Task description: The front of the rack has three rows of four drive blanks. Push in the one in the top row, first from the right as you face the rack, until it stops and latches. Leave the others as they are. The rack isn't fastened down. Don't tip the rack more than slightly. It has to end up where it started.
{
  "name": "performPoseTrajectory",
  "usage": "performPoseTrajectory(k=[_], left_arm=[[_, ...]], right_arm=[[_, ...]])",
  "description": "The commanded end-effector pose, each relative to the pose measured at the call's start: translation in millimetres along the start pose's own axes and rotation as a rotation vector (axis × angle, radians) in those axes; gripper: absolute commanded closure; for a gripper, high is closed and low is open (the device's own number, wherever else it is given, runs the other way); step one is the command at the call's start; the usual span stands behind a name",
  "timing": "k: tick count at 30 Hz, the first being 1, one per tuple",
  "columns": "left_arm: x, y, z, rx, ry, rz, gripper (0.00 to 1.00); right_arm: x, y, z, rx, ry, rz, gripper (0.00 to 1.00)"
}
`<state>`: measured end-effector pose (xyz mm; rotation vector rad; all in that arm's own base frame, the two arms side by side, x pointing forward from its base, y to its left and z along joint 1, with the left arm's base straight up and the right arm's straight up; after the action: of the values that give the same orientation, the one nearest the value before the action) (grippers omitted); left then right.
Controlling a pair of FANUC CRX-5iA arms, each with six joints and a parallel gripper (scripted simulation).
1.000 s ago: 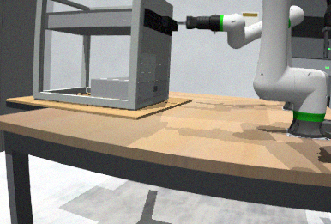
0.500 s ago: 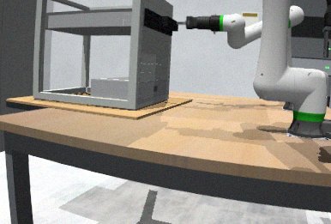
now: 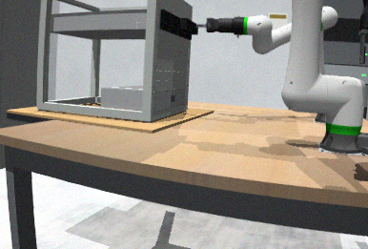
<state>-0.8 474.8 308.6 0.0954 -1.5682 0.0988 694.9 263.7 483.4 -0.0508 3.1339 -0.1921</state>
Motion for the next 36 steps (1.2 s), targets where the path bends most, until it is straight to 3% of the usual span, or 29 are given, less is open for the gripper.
performPoseTrajectory(k=[1, 36], left_arm=[[1.0, 0.2, -0.2, 0.000, -0.001, -0.002, 0.00], [1.0, 0.2, -0.2, 0.000, -0.001, -0.002, 0.00]], right_arm=[[-4.8, -0.3, -1.4, -0.001, -0.002, 0.001, 1.00], [-19.9, -0.3, -1.4, -0.001, -0.002, 0.001, 1.00]])
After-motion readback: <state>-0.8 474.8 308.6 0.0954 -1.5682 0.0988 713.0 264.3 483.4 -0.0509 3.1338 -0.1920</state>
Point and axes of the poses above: on each arm, the point where the finger pads meet when closed, its own x axis back along the fingers, its own z axis across the jaws, y = z × x, the point moved 2 cm from there along x, back along the fingers, and after that the axes turned 7 degrees about x, right-handed, at the moved point
